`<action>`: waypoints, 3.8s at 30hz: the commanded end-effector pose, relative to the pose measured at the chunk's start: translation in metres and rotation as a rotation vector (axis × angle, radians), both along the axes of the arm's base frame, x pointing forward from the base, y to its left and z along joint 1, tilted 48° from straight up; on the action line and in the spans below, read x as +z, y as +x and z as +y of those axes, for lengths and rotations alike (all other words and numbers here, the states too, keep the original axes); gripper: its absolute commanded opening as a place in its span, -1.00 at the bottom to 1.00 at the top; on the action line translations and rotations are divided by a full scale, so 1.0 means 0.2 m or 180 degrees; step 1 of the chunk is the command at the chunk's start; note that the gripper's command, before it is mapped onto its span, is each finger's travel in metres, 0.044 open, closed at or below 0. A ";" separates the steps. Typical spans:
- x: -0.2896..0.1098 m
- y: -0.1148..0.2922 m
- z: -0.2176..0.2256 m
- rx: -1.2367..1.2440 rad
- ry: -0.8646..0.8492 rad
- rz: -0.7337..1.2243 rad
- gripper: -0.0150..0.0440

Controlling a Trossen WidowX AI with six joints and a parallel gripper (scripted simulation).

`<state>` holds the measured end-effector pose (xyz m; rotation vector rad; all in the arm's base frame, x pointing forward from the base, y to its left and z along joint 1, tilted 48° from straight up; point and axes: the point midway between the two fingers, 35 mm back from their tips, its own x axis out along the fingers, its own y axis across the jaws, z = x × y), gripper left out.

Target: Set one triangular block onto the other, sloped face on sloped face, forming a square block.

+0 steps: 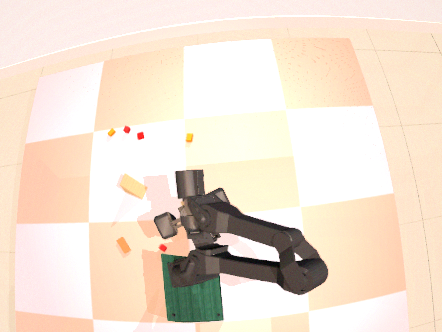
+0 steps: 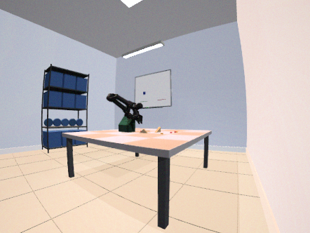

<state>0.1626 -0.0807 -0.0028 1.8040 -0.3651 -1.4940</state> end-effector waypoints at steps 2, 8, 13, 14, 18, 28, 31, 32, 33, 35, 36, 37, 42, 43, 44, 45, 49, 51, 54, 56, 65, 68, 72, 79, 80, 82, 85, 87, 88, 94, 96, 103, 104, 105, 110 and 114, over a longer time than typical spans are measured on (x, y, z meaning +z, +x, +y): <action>-0.03 0.02 -0.02 -0.0046 0.0014 -0.0016 1.00; -0.10 0.07 -0.07 -0.0057 0.0048 -0.0003 1.00; -0.16 0.10 -0.12 -0.0061 0.0061 0.0000 1.00; -0.17 0.11 -0.13 -0.0061 0.0062 0.0000 1.00; -0.21 0.12 -0.17 -0.0059 0.0061 -0.0002 1.00; -0.32 0.13 -0.29 -0.0045 0.0016 -0.0015 1.00; -0.34 0.12 -0.33 -0.0039 -0.0008 -0.0018 1.00; -0.35 0.12 -0.33 -0.0038 -0.0013 -0.0019 1.00; -0.35 0.12 -0.33 -0.0038 -0.0015 -0.0019 1.00; -0.35 0.12 -0.33 -0.0038 -0.0015 -0.0019 1.00; -0.35 0.12 -0.33 -0.0038 -0.0015 -0.0019 1.00; -0.35 0.12 -0.33 -0.0038 -0.0015 -0.0019 1.00; -0.35 0.12 -0.33 -0.0053 -0.0020 -0.0025 0.73; -0.35 0.12 -0.33 -0.0053 -0.0020 -0.0025 0.64; -0.35 0.12 -0.33 -0.0053 -0.0020 -0.0025 0.56; -0.35 0.12 -0.33 -0.0053 -0.0020 -0.0025 0.47; -0.35 0.12 -0.33 -0.0053 -0.0020 -0.0025 0.18; -0.35 0.12 -0.33 -0.0053 -0.0020 -0.0025 0.13; -0.35 0.12 -0.33 -0.0053 -0.0020 -0.0025 0.06; -0.35 0.12 -0.33 -0.0053 -0.0020 -0.0025 0.02; -0.32 0.16 -0.27 -0.0064 0.0027 -0.0018 -0.49; -0.29 0.18 -0.22 -0.0070 0.0048 -0.0013 -0.49; -0.24 0.20 -0.16 -0.0075 0.0061 -0.0008 -0.49; -0.13 0.21 -0.05 -0.0072 0.0045 -0.0013 -0.49; -0.12 0.21 -0.04 -0.0070 0.0039 -0.0015 -0.49; -0.08 0.20 -0.01 -0.0065 0.0024 -0.0022 -0.49; -0.02 0.19 0.03 -0.0054 -0.0002 -0.0035 -0.49; -0.01 0.18 0.04 -0.0051 -0.0009 -0.0039 -0.49; -0.01 0.18 0.04 -0.0051 -0.0009 -0.0039 -0.49; -0.02 0.19 0.04 0.0236 -0.0077 0.0229 -0.49; -0.02 0.19 0.04 0.0390 -0.0124 0.0379 -0.49; -0.02 0.20 0.03 0.0935 -0.0284 0.0896 -0.49; -0.02 0.20 0.03 0.1014 -0.0306 0.0970 -0.49; -0.02 0.20 0.03 0.1092 -0.0329 0.1043 -0.49; -0.02 0.20 0.03 0.1489 -0.0437 0.1405 -0.49; -0.02 0.20 0.03 0.1811 -0.0523 0.1691 -0.49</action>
